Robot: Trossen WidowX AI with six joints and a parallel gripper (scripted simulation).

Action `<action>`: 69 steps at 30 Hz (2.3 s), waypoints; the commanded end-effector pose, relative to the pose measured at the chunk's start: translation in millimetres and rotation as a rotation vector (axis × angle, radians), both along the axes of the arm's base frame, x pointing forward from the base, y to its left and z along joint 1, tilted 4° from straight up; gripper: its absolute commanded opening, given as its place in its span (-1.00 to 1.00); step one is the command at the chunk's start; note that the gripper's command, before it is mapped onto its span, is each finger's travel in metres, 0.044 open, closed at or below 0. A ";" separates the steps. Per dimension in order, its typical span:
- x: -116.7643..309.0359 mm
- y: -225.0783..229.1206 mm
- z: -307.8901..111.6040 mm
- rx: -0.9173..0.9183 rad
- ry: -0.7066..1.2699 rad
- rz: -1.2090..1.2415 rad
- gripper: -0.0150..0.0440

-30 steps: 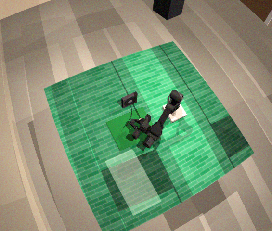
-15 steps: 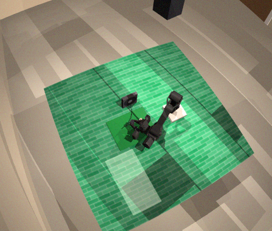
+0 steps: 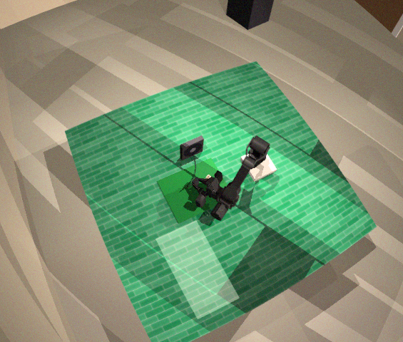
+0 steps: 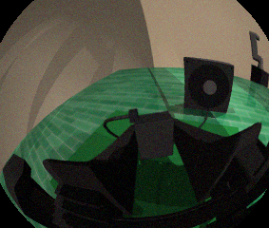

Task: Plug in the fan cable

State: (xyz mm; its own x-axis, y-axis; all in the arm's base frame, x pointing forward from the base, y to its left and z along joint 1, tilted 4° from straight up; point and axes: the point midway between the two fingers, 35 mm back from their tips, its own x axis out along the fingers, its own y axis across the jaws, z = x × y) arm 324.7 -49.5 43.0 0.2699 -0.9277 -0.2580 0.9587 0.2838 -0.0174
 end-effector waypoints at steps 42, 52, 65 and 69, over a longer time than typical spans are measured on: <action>-2.5 1.5 -39.3 -0.006 0.007 0.002 -0.49; -2.9 2.0 -47.8 -0.005 0.007 0.002 -0.49; -2.7 1.9 -45.5 -0.005 0.013 0.003 -0.49; -2.7 1.9 -45.5 -0.005 0.013 0.003 -0.49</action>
State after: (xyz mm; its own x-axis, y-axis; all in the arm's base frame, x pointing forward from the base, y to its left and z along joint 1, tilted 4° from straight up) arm 322.1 -47.5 -2.7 0.2693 -0.9282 -0.2569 0.9577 0.2862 -0.0302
